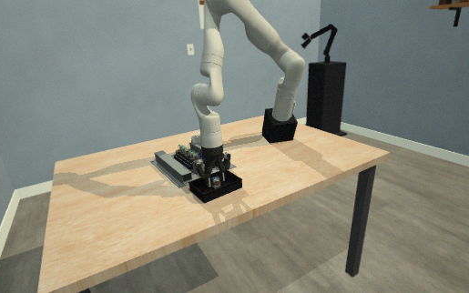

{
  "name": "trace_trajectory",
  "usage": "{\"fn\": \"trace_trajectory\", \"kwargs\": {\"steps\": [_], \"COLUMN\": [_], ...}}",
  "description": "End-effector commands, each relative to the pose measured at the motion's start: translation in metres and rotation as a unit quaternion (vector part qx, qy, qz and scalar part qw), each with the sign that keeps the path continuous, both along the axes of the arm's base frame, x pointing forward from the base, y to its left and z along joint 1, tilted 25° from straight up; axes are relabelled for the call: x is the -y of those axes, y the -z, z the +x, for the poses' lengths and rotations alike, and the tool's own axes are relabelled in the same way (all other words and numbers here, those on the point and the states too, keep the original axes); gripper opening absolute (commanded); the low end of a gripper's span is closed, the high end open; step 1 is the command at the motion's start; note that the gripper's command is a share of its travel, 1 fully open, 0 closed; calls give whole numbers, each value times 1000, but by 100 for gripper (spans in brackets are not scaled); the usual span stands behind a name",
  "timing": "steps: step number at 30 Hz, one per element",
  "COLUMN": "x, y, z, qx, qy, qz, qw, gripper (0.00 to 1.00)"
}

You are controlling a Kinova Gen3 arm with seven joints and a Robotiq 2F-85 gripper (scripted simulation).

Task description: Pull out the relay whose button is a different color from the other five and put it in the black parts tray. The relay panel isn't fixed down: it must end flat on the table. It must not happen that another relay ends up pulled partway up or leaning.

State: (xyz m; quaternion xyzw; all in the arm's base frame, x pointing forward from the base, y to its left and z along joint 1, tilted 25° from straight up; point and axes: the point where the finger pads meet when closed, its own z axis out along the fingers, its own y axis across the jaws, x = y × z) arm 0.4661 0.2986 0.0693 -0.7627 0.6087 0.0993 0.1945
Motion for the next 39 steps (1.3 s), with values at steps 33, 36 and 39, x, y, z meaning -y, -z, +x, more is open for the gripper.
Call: {"fn": "trace_trajectory", "kwargs": {"steps": [33, 36, 39], "x": [5, 5, 6], "y": [-10, -12, -13], "z": [0, 0, -1], "qx": [1, 1, 1], "qy": [0, 0, 0], "qz": [0, 0, 0], "qw": [1000, 1000, 1000], "gripper": [61, 61, 61]}}
